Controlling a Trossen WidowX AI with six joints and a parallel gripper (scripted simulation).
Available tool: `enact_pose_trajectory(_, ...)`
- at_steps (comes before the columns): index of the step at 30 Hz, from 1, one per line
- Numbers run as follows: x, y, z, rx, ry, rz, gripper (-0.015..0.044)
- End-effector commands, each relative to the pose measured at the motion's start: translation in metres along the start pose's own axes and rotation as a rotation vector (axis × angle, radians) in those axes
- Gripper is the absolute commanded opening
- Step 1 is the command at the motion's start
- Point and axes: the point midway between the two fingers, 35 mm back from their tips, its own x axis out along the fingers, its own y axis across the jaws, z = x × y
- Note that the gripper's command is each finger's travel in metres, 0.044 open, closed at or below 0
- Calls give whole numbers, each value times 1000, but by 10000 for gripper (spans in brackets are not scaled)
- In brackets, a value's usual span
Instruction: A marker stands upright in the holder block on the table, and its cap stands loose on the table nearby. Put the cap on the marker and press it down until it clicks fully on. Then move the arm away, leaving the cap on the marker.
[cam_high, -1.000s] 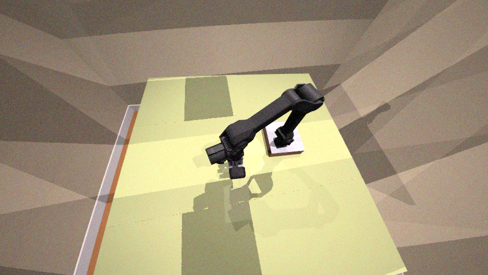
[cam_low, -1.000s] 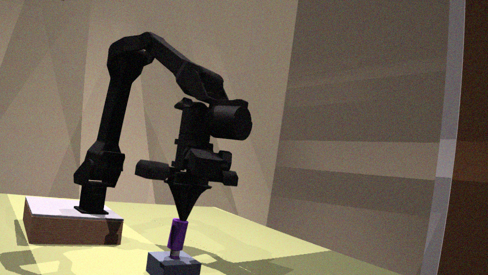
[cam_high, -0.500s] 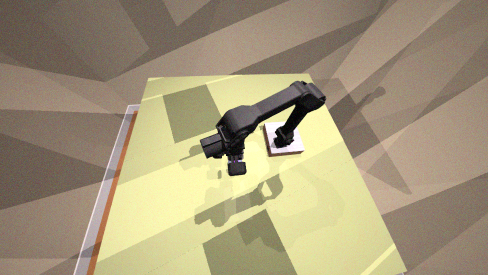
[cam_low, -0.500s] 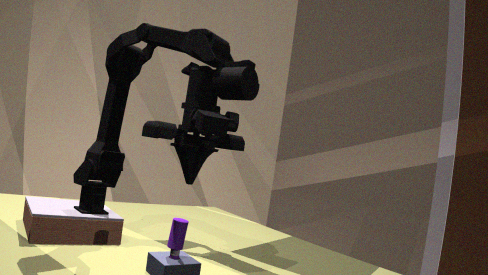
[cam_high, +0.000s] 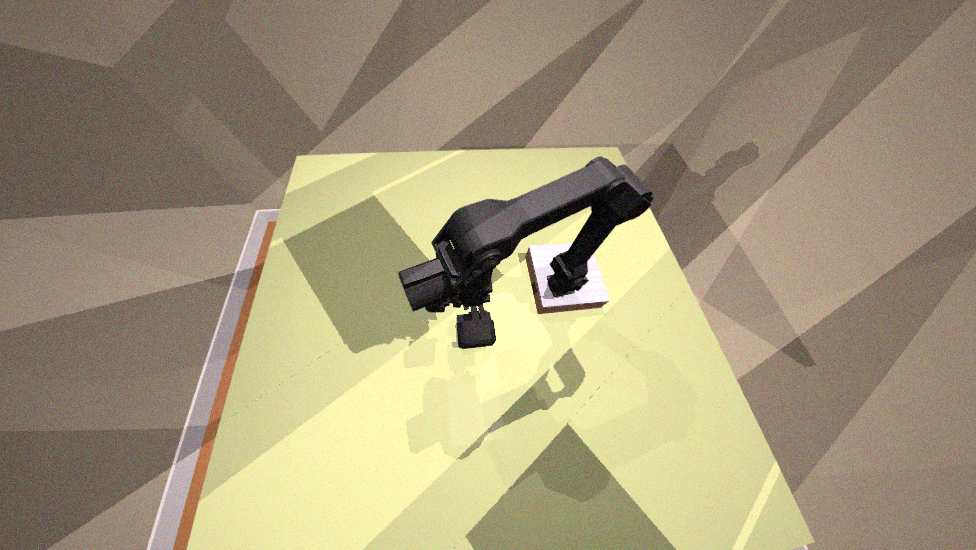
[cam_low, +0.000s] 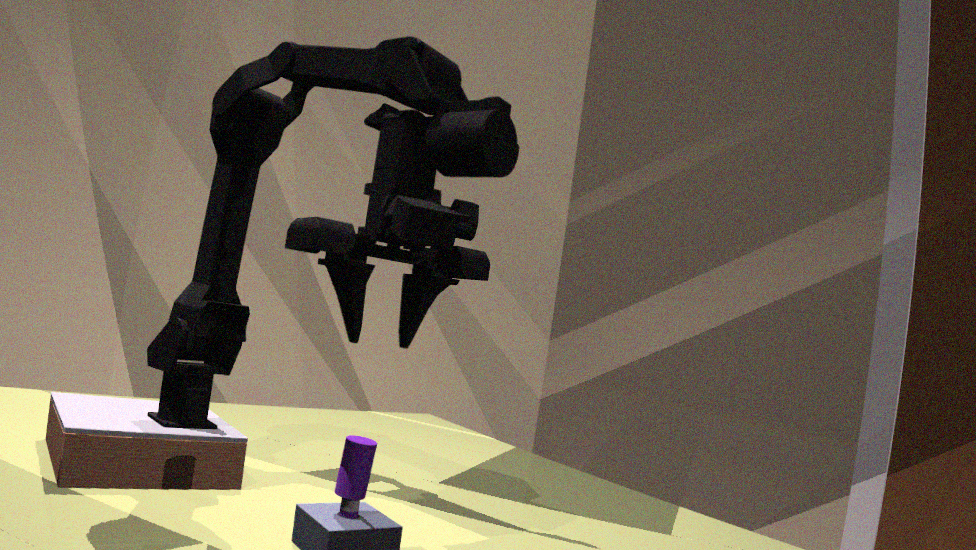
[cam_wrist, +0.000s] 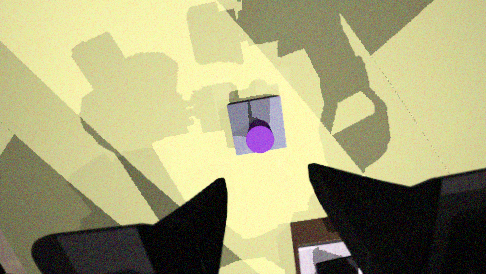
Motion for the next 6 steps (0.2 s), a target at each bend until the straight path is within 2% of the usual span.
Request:
enact_pose_trajectory(1,-2,0,1,-5,-4,1,341)
enact_pose_trajectory(5,-2,0,1,-5,-4,1,440)
enact_pose_trajectory(6,-2,0,1,-5,-4,1,440)
